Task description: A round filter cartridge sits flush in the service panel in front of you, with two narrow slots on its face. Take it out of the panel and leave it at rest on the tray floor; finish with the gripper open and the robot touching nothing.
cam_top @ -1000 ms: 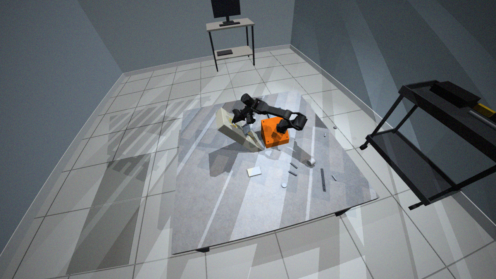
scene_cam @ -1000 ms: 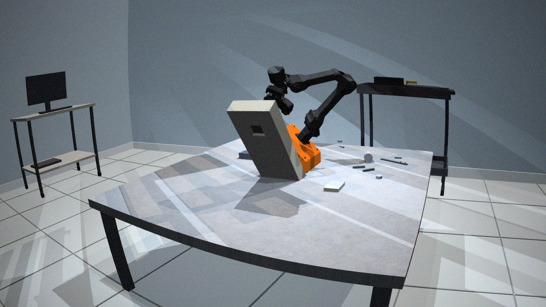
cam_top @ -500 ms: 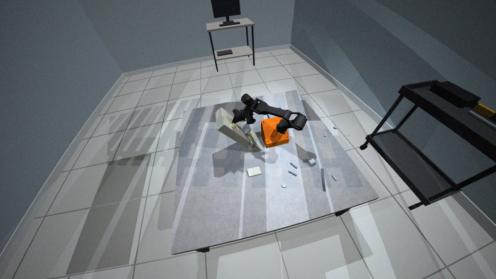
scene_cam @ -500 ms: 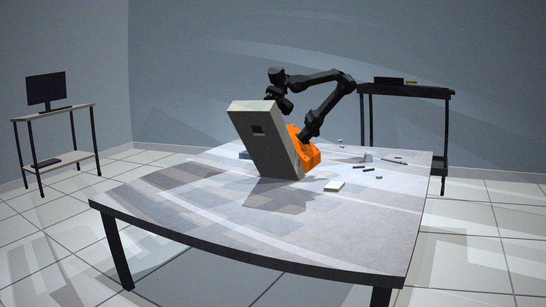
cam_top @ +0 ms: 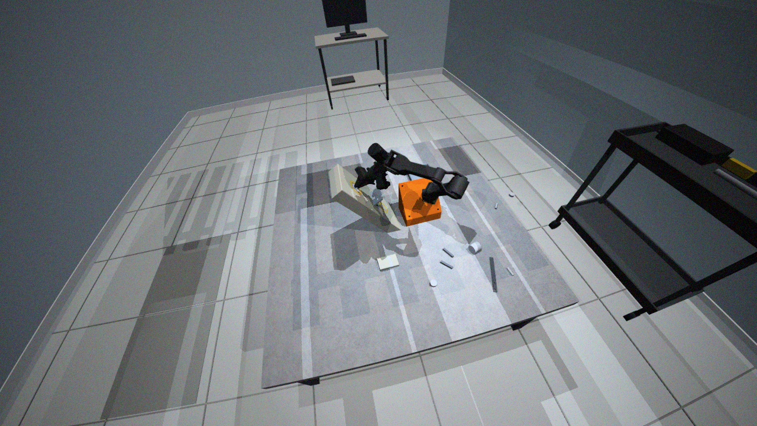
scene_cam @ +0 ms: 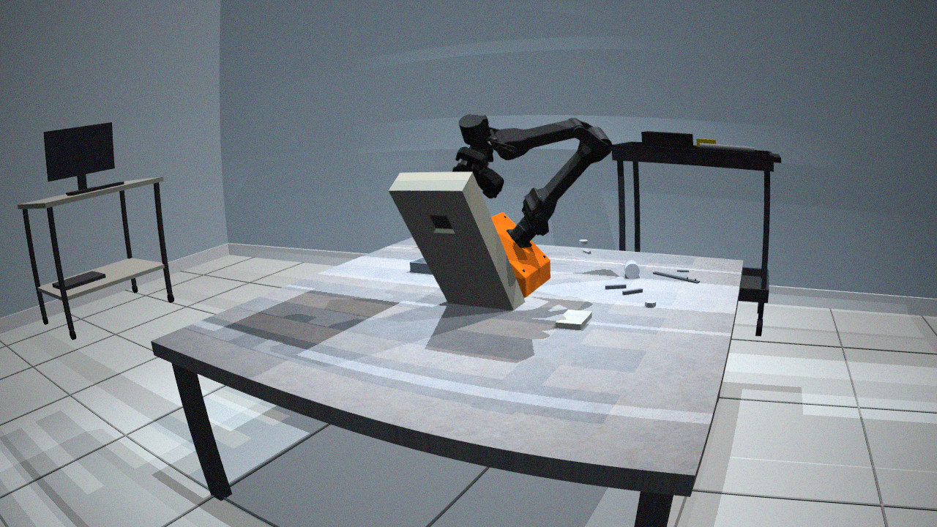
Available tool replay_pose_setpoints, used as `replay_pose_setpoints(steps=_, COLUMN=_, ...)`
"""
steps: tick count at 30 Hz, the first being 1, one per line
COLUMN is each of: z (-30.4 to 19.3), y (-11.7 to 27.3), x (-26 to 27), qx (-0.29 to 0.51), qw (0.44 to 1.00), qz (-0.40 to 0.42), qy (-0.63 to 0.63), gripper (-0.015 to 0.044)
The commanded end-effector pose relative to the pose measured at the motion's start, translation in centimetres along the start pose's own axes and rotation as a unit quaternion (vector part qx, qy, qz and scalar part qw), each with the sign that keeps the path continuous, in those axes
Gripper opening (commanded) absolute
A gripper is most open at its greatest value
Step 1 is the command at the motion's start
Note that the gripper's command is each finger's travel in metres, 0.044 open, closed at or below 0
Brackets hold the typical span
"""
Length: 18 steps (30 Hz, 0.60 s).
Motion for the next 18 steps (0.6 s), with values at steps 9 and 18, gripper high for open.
replay_pose_setpoints(steps=9, z=0.01, y=-0.39, x=0.09, qx=0.001, qw=1.000, qz=0.001, qy=-0.004, gripper=0.0113)
replay_pose_setpoints(steps=18, z=0.01, y=-0.39, x=0.09, qx=0.001, qw=1.000, qz=0.001, qy=-0.004, gripper=0.0113)
Point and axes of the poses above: the point midway between the two fingers, 35 mm back from their tips, its own y axis back along the fingers, its own x axis across the jaws, z = x × y, the point moved 10 cm from there along y, back along the fingers, and after that the axes turned 15 degrees about -y, right-handed, at the moved point
